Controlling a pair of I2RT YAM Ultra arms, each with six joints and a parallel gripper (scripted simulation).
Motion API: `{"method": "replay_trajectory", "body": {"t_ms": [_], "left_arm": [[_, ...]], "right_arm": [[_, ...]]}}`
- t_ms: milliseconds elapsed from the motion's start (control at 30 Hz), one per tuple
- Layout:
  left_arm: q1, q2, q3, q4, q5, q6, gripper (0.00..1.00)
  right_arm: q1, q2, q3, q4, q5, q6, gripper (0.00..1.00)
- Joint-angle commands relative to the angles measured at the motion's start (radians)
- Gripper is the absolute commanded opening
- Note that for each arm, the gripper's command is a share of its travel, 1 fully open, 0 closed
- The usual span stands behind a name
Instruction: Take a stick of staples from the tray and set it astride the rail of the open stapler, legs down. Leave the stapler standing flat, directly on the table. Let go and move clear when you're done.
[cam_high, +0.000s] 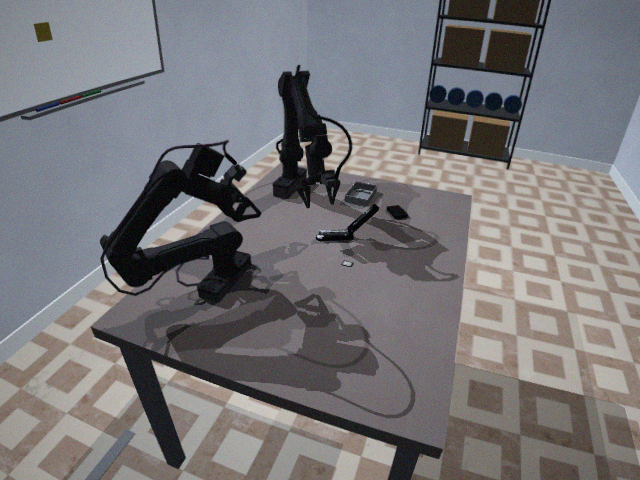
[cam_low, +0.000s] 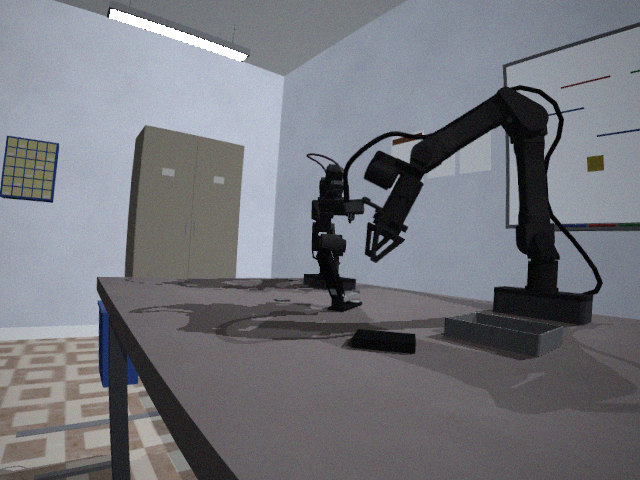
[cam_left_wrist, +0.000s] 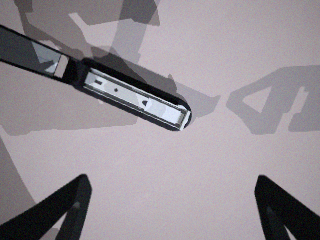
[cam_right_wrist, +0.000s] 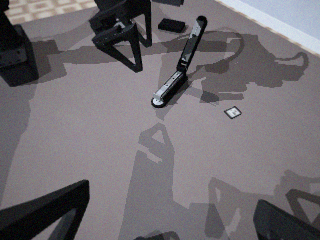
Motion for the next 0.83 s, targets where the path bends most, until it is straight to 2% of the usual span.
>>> {"method": "replay_trajectory", "body": {"t_ms": [0, 200, 800], "left_arm": [[0.029, -0.075, -0.046, 0.090, 0.056, 0.166, 1.00], [0.055, -0.106, -0.091, 0.103, 0.084, 0.203, 1.00], [0.051, -0.097, -0.082, 0.104, 0.088, 0.203, 1.00]], "right_arm": [[-0.005, -0.013, -0.002, -0.001, -0.001, -0.002, 1.00], [-0.005, -0.013, -0.002, -0.001, -0.001, -0.002, 1.00], [-0.005, -0.013, -0.002, -0.001, -0.001, -0.002, 1.00]]}}
